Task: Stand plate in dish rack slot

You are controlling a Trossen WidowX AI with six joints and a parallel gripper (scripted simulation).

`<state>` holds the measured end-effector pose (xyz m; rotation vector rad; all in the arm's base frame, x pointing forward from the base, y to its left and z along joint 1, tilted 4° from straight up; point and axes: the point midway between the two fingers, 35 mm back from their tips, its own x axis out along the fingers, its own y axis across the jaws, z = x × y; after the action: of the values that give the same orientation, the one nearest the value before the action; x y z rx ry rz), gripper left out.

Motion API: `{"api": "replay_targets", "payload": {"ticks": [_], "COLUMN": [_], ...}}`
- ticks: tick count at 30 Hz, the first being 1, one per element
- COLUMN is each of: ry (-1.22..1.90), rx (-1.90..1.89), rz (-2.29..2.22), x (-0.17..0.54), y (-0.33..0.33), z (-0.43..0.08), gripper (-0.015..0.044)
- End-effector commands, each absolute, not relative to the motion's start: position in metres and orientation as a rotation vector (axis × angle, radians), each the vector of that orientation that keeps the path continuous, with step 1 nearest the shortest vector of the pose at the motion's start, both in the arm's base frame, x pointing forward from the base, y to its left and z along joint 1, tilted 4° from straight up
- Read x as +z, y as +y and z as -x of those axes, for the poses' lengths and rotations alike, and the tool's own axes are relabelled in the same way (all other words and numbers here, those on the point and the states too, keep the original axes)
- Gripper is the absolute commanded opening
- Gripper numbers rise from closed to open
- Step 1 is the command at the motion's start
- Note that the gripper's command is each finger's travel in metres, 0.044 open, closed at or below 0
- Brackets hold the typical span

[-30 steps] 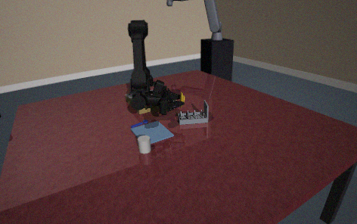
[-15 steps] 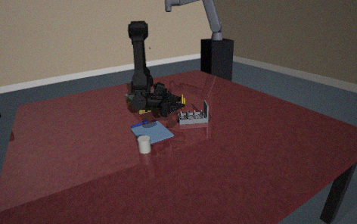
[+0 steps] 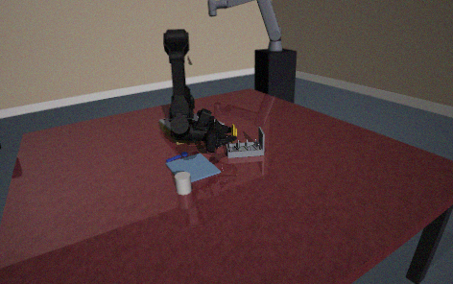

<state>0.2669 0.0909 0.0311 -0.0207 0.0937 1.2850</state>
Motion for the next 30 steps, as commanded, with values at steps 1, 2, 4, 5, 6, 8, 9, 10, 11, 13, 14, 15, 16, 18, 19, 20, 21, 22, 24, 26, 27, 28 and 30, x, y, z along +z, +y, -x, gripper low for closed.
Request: {"api": "replay_targets", "payload": {"ticks": [1, 2, 4, 5, 6, 8, 9, 10, 11, 13, 14, 15, 16, 18, 19, 20, 21, 22, 24, 26, 27, 28, 30], "ry": [0.1, 0.099, 0.099, 0.099, 0.098, 0.097, 0.097, 0.096, 0.095, 0.094, 0.094, 0.094, 0.093, 0.092, 0.091, 0.09, 0.09, 0.089, 0.09, 0.092, 0.092, 0.092, 0.092], "rx": [1.287, 1.287, 1.286, 1.286, 1.286, 1.286, 1.286, 1.286, 1.286, 1.285, 1.285, 1.285, 1.285, 1.285, 1.285, 1.285, 1.285, 1.285, 1.285, 1.285, 1.285, 1.285, 1.285], "rz": [0.016, 0.016, 0.016, 0.017, 0.018, 0.019, 0.019, 0.02, 0.02, 0.021, 0.021, 0.021, 0.021, 0.022, 0.023, 0.024, 0.025, 0.025, 0.024, 0.022, 0.022, 0.022, 0.022], "x": [0.028, 0.027, 0.026, 0.026, 0.026, 0.025, 0.025, 0.025, 0.025, 0.025, 0.025, 0.025, 0.024, 0.017, 0.011, 0.006, 0.004, 0.003, 0.004, 0.007, 0.007, 0.007, 0.007], "y": [0.094, 0.094, 0.095, 0.096, 0.097, 0.098, 0.099, 0.099, 0.1, 0.101, 0.101, 0.101, 0.101, 0.101, 0.102, 0.102, 0.102, 0.102, 0.102, 0.102, 0.102, 0.102, 0.102], "z": [-0.266, -0.266, -0.266, -0.265, -0.265, -0.265, -0.265, -0.265, -0.265, -0.264, -0.264, -0.264, -0.264, -0.264, -0.264, -0.263, -0.263, -0.263, -0.263, -0.263, -0.263, -0.263, -0.263], "gripper": [0.0, 0.0, 0.0, 0.0, 0.0, 0.0, 0.0, 0.0, 0.0, 0.0, 0.0, 0.0, 0.0, 0.0, 0.0, 0.0, 0.0, 0.0, 0.0, 0.0, 0.0, 0.0, 0.0]}}
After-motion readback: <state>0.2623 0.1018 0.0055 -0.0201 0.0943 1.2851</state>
